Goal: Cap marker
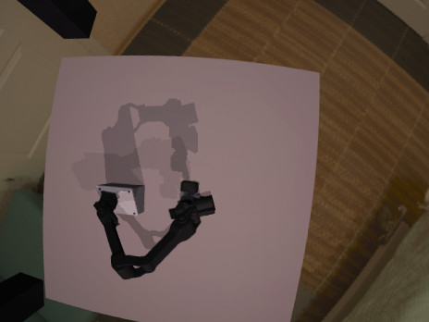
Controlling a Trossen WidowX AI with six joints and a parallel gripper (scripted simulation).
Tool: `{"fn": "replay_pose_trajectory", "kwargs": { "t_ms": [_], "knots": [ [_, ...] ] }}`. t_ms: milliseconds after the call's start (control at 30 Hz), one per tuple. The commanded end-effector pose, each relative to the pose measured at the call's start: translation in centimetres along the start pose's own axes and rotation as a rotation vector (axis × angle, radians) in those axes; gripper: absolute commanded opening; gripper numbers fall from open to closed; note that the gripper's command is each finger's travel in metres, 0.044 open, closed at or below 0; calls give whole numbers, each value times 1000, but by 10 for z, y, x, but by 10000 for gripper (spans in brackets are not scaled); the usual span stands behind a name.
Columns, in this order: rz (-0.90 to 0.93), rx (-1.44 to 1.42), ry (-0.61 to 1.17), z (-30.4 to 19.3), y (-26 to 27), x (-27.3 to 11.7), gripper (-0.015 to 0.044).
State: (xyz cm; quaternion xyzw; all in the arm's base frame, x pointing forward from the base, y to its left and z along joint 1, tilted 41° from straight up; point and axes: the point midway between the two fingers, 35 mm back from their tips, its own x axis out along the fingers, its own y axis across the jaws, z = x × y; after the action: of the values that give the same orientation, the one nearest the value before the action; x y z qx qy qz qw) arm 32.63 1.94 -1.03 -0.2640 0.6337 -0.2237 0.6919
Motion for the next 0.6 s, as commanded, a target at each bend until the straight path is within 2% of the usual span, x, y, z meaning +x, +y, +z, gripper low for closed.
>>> {"fn": "replay_pose_trajectory", "kwargs": {
  "t_ms": [0, 433, 567],
  "knots": [
    [-7, -5, 8, -2, -1, 9, 0],
    [0, 1, -5, 1, 0, 4, 0],
    [5, -2, -5, 3, 2, -57, 0]
  ]
}}
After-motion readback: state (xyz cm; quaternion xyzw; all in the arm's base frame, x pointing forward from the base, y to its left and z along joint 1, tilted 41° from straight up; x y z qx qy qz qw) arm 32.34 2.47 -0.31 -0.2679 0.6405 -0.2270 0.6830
